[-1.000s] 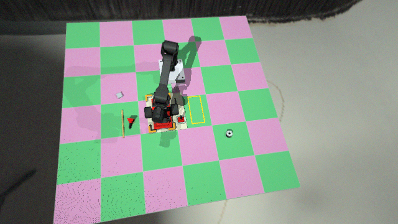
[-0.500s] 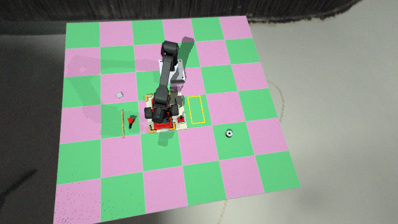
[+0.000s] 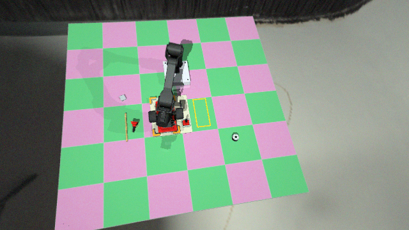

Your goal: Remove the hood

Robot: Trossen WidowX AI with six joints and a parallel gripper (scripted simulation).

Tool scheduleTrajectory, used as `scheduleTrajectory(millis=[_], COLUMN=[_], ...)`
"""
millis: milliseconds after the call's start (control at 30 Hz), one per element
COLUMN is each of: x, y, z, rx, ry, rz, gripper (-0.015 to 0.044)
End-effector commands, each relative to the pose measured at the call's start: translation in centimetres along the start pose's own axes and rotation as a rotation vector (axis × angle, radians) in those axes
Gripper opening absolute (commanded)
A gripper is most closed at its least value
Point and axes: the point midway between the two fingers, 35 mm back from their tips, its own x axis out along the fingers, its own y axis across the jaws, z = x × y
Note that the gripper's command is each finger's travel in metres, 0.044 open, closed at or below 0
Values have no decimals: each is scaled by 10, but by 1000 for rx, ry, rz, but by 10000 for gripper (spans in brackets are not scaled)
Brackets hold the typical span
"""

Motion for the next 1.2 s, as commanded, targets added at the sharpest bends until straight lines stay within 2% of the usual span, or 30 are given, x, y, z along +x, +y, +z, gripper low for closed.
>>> scheduleTrajectory(millis=[0, 333, 467, 767, 1100, 1167], x=[5, 8, 5, 5, 0, -1], y=[0, 0, 0, 0, 0, 0], z=[-2, -2, 0, 0, 0, 0], rx=[4, 4, 0, 0, 0, 0], ry=[9, 9, 2, 2, 2, 2], rz=[-1, -1, 1, 1, 0, 0], gripper=[440, 440, 335, 275, 12, 0])
